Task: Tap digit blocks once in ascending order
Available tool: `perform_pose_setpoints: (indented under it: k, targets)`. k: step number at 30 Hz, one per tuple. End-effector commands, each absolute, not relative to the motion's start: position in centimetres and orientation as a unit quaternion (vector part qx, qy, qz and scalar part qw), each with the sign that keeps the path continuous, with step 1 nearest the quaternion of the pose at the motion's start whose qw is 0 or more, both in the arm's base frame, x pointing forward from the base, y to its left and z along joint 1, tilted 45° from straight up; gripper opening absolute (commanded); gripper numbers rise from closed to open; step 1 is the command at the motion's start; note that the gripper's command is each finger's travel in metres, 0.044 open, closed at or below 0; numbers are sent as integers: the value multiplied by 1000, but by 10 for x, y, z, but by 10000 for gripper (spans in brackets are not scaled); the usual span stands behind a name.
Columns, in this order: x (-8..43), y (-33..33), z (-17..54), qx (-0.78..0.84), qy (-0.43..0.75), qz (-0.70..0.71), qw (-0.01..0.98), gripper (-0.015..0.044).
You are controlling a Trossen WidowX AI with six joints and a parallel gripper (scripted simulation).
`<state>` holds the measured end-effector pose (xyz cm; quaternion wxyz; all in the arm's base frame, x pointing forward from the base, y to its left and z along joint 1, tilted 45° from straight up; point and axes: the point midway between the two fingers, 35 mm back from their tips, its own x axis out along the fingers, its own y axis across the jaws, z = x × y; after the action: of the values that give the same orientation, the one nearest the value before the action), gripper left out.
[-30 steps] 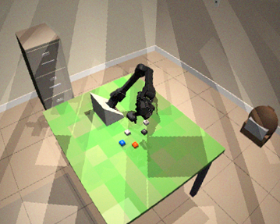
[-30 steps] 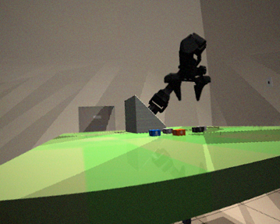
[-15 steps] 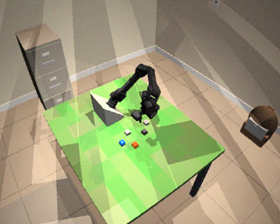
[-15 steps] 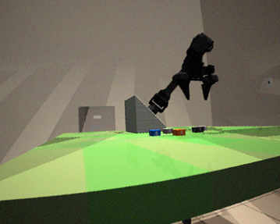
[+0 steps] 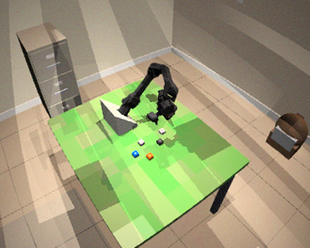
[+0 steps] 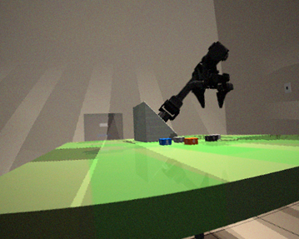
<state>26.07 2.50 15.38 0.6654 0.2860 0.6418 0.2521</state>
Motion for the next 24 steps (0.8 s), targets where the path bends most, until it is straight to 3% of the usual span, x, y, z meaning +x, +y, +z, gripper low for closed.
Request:
perform_pose_setpoints:
  k: [1, 24]
  targets:
    - [236, 41, 167, 289, 640, 252, 666, 400]
    - [240, 38, 166, 289, 641, 249, 666, 400]
